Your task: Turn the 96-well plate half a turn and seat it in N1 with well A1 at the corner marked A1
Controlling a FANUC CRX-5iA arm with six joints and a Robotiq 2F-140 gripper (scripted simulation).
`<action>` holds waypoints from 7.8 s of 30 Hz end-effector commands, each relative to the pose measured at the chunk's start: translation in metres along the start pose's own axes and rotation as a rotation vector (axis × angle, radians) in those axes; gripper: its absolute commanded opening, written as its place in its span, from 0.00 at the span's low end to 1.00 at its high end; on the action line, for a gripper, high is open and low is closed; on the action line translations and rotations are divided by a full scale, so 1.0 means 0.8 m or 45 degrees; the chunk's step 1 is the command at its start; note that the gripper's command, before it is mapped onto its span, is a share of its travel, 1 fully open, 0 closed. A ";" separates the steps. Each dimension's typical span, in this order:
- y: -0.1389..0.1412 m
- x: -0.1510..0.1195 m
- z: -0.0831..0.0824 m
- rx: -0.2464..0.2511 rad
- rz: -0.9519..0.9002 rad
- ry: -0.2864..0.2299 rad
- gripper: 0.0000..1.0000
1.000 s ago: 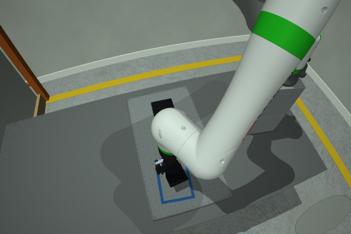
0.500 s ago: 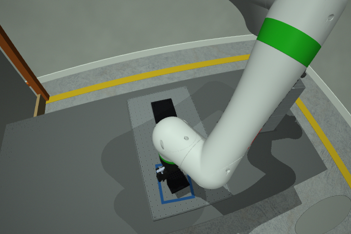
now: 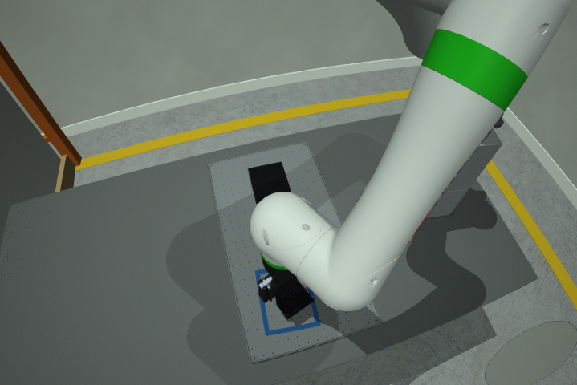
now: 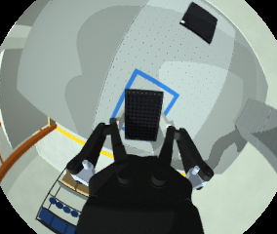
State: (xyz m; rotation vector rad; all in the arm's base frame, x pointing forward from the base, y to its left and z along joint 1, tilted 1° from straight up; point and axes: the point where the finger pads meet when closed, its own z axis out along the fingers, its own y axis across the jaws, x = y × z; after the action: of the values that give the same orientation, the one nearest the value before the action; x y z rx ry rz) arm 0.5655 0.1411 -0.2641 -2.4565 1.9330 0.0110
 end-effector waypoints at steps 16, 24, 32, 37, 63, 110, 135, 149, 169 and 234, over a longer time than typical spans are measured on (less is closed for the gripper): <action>0.000 0.000 0.000 0.000 0.000 0.000 0.00; 0.000 0.000 0.000 0.000 0.000 0.000 0.00; 0.000 0.000 0.005 0.000 0.000 0.000 0.00; 0.000 0.000 0.009 0.000 0.000 0.000 0.00; 0.000 0.000 0.027 0.000 0.000 0.000 0.00; 0.000 0.000 0.063 0.000 0.000 0.000 0.00; 0.000 0.000 0.077 0.000 0.000 0.000 0.00; 0.000 0.000 0.077 0.000 0.000 0.000 1.00; 0.000 0.000 0.050 0.000 0.000 0.000 1.00; 0.000 0.000 0.000 0.000 -1.273 0.000 1.00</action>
State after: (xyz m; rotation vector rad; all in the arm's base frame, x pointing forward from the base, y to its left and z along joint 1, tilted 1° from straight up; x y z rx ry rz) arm 0.5656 0.1409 -0.2641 -3.0615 0.6931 -0.0234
